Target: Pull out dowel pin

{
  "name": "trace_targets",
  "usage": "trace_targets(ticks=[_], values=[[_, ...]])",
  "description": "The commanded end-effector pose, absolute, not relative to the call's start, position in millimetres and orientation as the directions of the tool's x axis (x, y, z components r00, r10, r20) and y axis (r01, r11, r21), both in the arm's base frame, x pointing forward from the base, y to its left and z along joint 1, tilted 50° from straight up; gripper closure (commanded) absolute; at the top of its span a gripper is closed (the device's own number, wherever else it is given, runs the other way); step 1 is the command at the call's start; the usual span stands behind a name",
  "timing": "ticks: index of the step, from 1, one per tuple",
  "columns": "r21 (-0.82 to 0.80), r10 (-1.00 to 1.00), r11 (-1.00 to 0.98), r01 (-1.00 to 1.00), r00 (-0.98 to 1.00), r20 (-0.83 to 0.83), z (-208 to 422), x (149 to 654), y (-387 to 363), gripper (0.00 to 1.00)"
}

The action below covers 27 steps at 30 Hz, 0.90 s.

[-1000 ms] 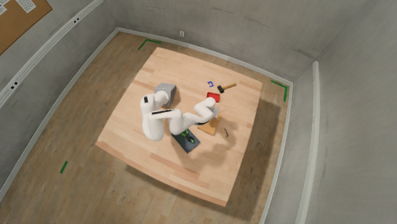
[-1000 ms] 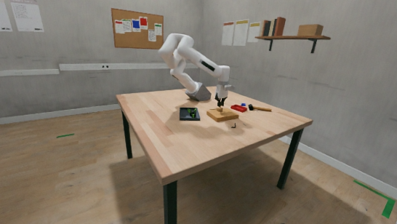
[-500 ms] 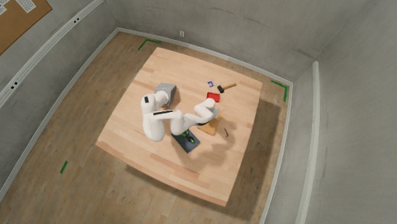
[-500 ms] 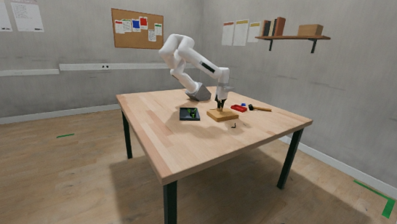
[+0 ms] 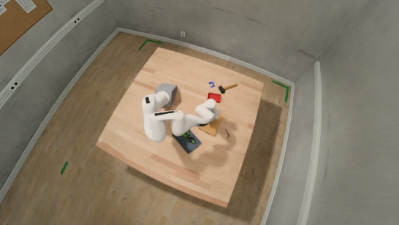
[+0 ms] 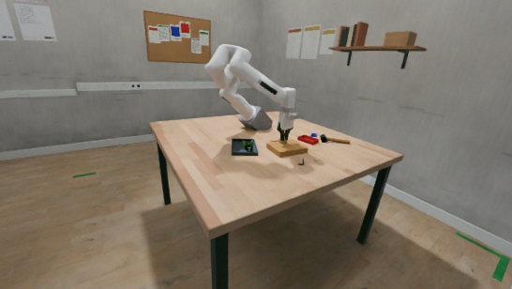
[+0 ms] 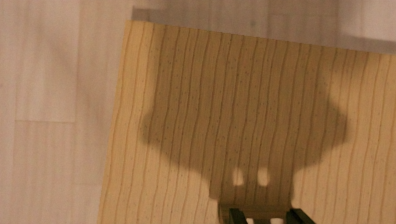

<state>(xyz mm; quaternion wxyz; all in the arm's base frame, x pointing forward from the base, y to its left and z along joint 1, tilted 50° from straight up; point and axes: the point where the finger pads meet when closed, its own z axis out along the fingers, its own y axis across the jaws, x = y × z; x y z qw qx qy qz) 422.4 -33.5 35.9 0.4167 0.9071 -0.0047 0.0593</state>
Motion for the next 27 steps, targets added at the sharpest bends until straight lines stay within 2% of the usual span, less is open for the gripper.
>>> trace_targets(ticks=[1,10,11,16,17,24,25,27], values=[[0.754,0.042,-0.654,-0.059,0.993,0.114,36.5,423.5,-32.6,0.72],[0.754,0.042,-0.654,-0.059,0.993,0.114,36.5,423.5,-32.6,0.72],[0.754,0.042,-0.654,-0.059,0.993,0.114,36.5,423.5,-32.6,0.79],[0.754,0.042,-0.654,-0.059,0.993,0.114,36.5,423.5,-32.6,0.79],[0.754,0.042,-0.654,-0.059,0.993,0.114,36.5,423.5,-32.6,0.85],[0.754,0.042,-0.654,-0.059,0.993,0.114,36.5,423.5,-32.6,0.85],[0.754,0.042,-0.654,-0.059,0.993,0.114,36.5,423.5,-32.6,0.92],[0.754,0.042,-0.654,-0.059,0.993,0.114,36.5,423.5,-32.6,0.92]])
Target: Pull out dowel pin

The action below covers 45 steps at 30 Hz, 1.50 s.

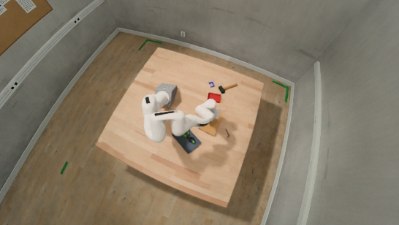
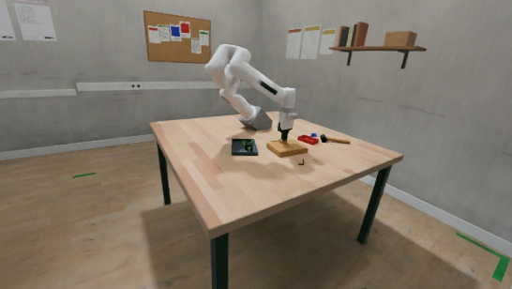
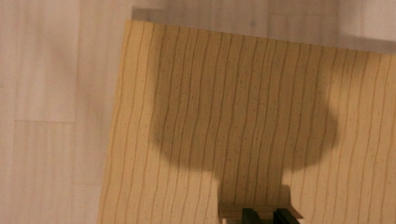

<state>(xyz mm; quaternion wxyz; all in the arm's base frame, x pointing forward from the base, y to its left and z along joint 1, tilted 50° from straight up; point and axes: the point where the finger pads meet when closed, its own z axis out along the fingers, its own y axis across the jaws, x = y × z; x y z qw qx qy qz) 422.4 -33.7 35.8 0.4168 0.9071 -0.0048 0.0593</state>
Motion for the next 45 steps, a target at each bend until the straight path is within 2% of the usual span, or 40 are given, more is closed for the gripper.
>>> trace_targets(ticks=[1,3,4,45], values=[[0.754,0.042,-0.654,-0.059,0.993,0.114,36.5,423.5,-32.6,0.92],[0.754,0.042,-0.654,-0.059,0.993,0.114,36.5,423.5,-32.6,0.92],[0.754,0.042,-0.654,-0.059,0.993,0.114,36.5,423.5,-32.6,1.00],[0.754,0.042,-0.654,-0.059,0.993,0.114,37.0,423.4,-32.1,1.00]])
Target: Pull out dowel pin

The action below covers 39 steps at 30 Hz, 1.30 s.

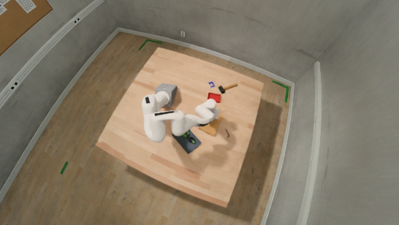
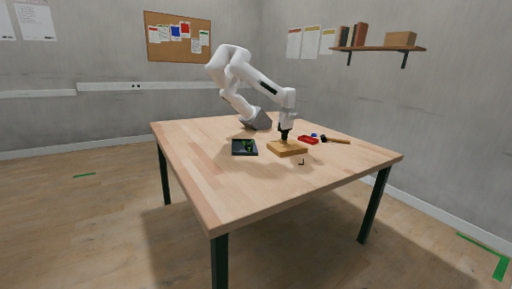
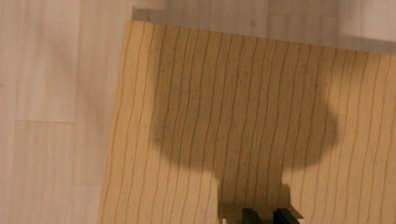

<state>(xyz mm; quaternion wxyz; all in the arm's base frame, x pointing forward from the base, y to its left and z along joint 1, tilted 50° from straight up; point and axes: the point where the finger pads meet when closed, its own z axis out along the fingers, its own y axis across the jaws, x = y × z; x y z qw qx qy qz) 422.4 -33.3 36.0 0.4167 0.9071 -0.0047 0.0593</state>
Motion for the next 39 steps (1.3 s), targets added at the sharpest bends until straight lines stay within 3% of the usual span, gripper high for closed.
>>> trace_targets(ticks=[1,39], values=[[0.754,0.042,-0.654,-0.059,0.993,0.114,37.1,423.4,-32.0,1.00],[0.754,0.039,-0.654,-0.063,0.992,0.118,38.9,422.6,-29.4,1.00]])
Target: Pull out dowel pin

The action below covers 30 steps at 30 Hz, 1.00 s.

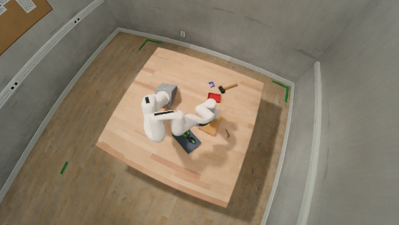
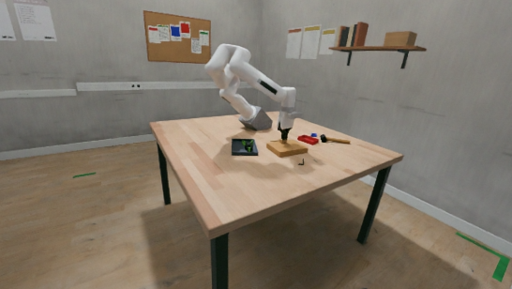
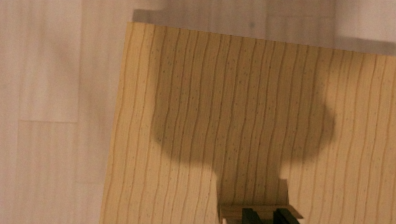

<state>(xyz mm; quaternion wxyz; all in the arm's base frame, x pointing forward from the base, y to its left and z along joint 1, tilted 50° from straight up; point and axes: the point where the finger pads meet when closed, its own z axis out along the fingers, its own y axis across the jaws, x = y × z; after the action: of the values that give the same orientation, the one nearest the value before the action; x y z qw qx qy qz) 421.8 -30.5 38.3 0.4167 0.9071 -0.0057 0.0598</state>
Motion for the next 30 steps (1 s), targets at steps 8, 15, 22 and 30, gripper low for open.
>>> trace_targets(ticks=[8,15,22,30], values=[[0.753,0.033,-0.654,-0.073,0.992,0.125,38.3,421.5,-29.0,1.00],[0.751,0.026,-0.655,-0.083,0.991,0.133,37.7,420.5,-28.7,1.00],[0.749,0.015,-0.655,-0.101,0.989,0.146,36.6,418.7,-28.0,1.00],[0.746,0.003,-0.655,-0.118,0.987,0.159,35.6,416.9,-27.4,1.00]])
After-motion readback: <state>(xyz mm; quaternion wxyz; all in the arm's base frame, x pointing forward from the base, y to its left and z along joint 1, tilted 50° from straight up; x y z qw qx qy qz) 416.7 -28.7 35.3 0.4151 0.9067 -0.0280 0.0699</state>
